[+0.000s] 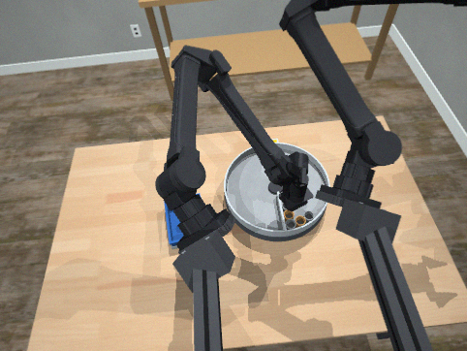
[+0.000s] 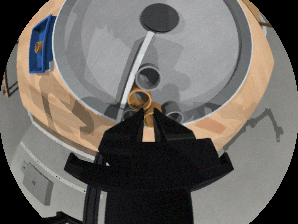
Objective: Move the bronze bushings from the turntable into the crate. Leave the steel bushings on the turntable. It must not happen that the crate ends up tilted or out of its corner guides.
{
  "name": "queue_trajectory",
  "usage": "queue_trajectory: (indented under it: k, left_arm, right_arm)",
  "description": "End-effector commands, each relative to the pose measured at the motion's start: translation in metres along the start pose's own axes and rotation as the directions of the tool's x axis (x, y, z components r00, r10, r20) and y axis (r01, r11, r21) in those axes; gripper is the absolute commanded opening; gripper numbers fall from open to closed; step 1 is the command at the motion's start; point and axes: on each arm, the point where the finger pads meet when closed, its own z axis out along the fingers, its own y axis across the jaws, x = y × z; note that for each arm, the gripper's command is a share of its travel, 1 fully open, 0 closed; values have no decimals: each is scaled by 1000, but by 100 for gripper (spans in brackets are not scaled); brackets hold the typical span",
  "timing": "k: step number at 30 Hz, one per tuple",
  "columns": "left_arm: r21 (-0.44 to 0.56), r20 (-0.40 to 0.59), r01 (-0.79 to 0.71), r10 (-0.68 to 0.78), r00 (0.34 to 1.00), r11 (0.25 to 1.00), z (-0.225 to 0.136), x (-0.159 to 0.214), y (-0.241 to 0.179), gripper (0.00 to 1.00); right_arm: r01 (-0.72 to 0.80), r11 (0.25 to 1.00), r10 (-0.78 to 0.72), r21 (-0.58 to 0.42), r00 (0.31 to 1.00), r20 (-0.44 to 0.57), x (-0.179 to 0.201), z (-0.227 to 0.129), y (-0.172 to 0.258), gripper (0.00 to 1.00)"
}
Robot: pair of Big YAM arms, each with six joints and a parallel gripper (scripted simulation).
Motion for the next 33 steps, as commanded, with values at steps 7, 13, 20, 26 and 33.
queue_trajectory:
  k: [7,13,20,26,33]
  left_arm:
    - [-13,-11,-12,12,1000,1000,1,9,6,15]
    - [-13,-11,-12,12,1000,1000,1,9,6,15]
    - [-14,-10,-10,10,1000,1000,3,8,6,15]
    - [-12,-4,-5,5,1000,1000,28,3,6,15]
    - [7,-14,-49,50,999,999,15,17,2,15]
  right_arm:
    - [8,1000,-9,15,999,54,-33,-4,-7,100]
    - [8,1000,-9,15,999,54,-33,-4,-7,100]
    - [8,1000,-9,15,999,54,-33,-4,-7,100]
    - [8,1000,-9,15,999,54,-33,-4,-7,100]
    - [8,1000,-9,15,999,54,-33,-4,-7,100]
